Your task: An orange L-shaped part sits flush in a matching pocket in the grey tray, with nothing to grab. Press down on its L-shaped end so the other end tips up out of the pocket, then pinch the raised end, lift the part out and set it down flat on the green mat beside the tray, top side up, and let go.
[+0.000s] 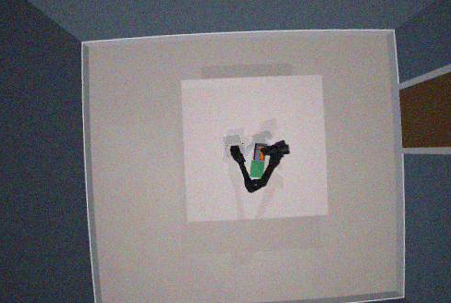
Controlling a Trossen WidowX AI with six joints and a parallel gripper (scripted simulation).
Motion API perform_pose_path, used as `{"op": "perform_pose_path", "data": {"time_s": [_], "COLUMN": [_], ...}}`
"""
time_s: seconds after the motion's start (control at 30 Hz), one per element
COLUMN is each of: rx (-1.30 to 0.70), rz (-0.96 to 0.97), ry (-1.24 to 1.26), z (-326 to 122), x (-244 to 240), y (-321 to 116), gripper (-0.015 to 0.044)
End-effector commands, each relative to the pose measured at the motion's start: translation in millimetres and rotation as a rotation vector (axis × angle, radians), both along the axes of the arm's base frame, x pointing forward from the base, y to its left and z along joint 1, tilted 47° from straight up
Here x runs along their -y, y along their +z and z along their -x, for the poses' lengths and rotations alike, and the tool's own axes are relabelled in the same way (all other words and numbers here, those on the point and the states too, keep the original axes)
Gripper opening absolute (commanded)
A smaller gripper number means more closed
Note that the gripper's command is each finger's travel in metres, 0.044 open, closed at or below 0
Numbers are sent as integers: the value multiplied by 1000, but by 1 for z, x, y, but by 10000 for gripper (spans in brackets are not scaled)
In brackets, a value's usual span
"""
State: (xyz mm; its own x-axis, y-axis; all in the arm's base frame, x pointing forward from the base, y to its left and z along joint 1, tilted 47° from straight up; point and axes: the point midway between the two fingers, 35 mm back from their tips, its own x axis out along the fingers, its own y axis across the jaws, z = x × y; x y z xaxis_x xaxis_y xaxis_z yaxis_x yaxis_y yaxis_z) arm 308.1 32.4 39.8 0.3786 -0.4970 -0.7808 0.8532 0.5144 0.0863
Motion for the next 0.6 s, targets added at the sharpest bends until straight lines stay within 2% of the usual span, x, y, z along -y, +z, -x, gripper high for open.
{"op": "perform_pose_path", "data": {"time_s": [0.0, 0.57], "rx": [-816, -829], "rz": [450, 457], "ry": [568, 577], "z": [62, 63], "x": [-18, -18], "y": [-18, -18], "gripper": [180, 180]}}
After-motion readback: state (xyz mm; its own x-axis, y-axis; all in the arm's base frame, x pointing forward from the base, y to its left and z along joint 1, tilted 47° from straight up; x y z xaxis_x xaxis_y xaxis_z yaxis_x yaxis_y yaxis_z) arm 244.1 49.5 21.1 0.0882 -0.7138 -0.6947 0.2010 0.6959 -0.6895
